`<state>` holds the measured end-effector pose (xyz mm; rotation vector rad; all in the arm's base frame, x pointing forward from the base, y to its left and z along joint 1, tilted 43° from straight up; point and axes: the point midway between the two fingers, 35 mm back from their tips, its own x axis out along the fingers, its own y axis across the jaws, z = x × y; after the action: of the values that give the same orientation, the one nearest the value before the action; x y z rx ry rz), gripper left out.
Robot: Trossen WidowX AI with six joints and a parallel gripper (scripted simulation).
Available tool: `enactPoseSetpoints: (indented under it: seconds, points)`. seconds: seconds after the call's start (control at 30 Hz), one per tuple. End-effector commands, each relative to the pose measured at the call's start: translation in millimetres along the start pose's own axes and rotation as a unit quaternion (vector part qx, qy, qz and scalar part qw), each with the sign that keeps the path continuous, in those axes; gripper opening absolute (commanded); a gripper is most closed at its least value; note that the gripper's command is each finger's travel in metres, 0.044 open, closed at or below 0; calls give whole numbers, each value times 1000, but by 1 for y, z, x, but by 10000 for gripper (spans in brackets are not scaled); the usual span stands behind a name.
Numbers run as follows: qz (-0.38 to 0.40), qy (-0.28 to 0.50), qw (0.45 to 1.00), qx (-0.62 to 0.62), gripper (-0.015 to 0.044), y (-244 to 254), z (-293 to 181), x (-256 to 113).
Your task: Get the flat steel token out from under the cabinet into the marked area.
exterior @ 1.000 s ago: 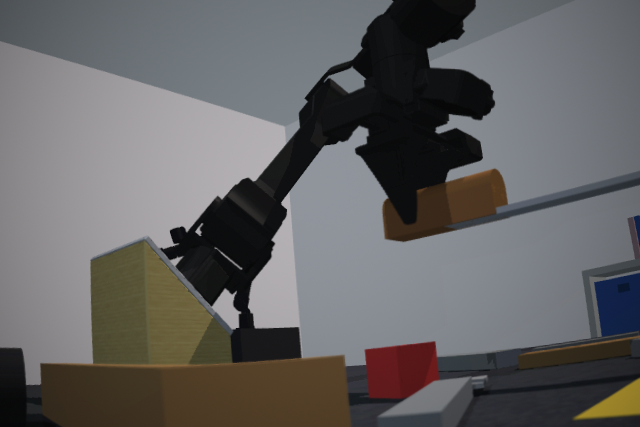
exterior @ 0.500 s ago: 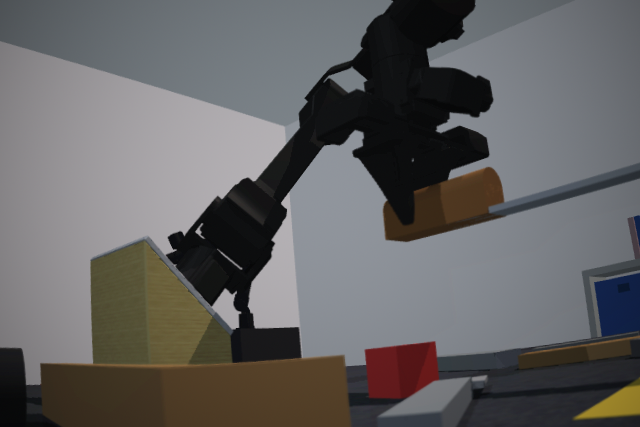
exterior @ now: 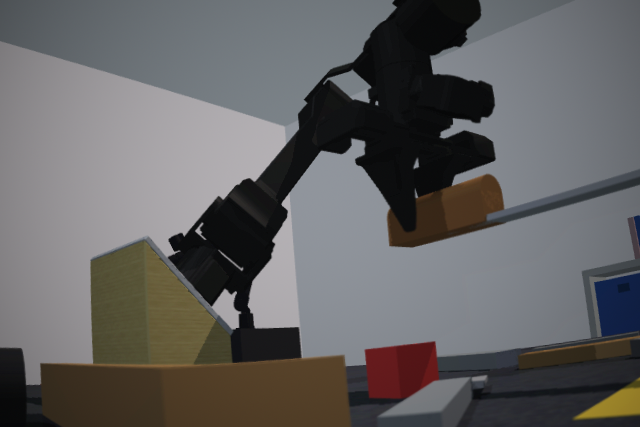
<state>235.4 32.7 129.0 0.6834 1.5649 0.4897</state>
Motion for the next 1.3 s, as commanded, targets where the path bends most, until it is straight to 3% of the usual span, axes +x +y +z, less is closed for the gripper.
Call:
enactPoseSetpoints:
  seconds: [0.0,1.27]
  points:
    - [3,-10,1000,0,0,6,0,0]
    - [4,-11,1000,9,0,33,-6,38]
